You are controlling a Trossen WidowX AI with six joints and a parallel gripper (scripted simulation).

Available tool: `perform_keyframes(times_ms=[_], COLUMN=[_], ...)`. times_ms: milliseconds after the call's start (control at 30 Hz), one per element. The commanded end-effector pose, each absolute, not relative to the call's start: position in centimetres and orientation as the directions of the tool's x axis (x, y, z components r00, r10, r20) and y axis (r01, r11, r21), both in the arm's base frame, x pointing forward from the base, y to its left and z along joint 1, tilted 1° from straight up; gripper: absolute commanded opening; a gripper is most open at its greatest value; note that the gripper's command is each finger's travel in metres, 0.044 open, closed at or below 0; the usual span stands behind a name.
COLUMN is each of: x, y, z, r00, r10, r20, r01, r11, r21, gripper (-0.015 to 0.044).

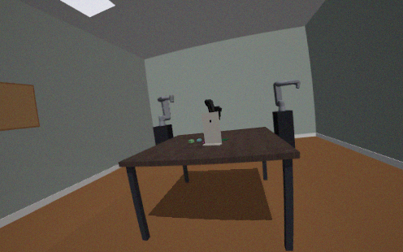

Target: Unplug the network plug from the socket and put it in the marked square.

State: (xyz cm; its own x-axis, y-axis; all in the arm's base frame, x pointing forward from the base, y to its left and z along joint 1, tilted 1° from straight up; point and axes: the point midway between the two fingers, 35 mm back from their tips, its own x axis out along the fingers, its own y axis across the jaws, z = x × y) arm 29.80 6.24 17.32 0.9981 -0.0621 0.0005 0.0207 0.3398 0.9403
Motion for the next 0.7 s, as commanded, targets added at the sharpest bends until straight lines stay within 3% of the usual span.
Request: perform_keyframes(times_ms=[0, 267, 667], x=[28.8, 26.6, 28.2], y=[6.4, 6.4, 6.0], z=[16.0, 14.0, 14.2], r00=[0.997, 0.995, 0.996], r10=[-0.075, -0.095, -0.092], r20=[-0.005, -0.008, -0.004], r01=[0.021, 0.005, 0.002], r11=[0.221, -0.024, -0.026], r21=[0.975, 1.000, 1.000], gripper=[0.0156, 0.0156, 0.0156])
